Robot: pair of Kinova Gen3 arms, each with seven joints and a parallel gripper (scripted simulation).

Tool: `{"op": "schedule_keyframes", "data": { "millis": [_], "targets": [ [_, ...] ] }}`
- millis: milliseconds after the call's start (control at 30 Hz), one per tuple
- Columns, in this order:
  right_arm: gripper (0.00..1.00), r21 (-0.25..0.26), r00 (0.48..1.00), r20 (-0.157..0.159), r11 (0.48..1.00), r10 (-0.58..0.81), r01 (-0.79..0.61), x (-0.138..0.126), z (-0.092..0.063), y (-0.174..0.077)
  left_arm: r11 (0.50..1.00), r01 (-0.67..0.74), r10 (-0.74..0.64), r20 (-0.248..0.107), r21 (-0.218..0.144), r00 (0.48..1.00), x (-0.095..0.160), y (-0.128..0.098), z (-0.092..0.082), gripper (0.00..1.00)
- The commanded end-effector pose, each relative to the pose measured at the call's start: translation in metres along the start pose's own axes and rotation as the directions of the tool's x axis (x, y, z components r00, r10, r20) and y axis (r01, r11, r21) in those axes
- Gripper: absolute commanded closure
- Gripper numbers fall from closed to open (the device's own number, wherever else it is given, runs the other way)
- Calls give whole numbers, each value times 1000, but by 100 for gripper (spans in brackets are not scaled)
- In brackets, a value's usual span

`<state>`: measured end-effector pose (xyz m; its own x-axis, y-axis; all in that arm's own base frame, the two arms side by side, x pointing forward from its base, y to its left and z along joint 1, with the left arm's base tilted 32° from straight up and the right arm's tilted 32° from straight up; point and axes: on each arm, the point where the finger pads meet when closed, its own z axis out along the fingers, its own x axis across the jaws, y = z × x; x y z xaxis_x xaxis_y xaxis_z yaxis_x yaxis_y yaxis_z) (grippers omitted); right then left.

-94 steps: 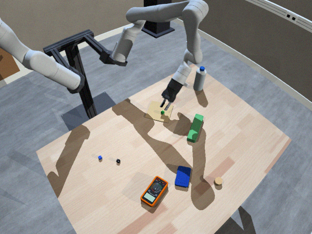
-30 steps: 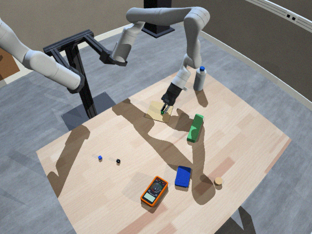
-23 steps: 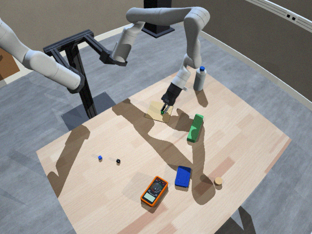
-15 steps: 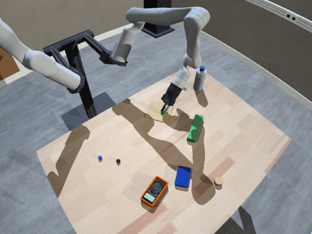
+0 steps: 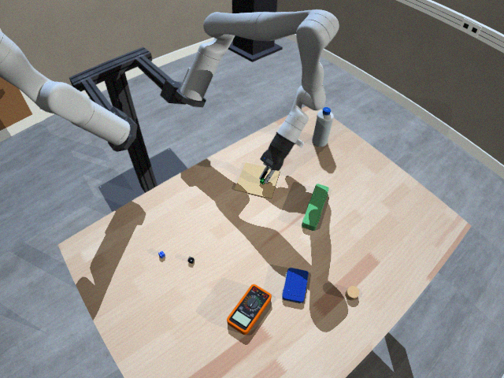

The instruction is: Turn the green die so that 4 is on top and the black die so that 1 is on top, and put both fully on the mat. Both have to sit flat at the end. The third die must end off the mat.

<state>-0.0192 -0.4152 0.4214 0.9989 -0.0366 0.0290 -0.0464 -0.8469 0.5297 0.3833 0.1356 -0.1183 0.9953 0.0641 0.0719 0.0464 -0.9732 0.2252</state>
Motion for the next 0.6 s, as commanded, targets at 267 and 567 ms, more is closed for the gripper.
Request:
{"op": "schedule_keyframes", "data": {
  "millis": [267,567],
  "targets": [
    [0,-2,1000,0,1000,0,0,0,-1,0,1000,-1,1,-1,-1,1000,1,23,-23,66],
    [0,-2,1000,0,1000,0,0,0,-1,0,1000,-1,1,-1,-1,1000,1,44,-43,66]
  ]
}}
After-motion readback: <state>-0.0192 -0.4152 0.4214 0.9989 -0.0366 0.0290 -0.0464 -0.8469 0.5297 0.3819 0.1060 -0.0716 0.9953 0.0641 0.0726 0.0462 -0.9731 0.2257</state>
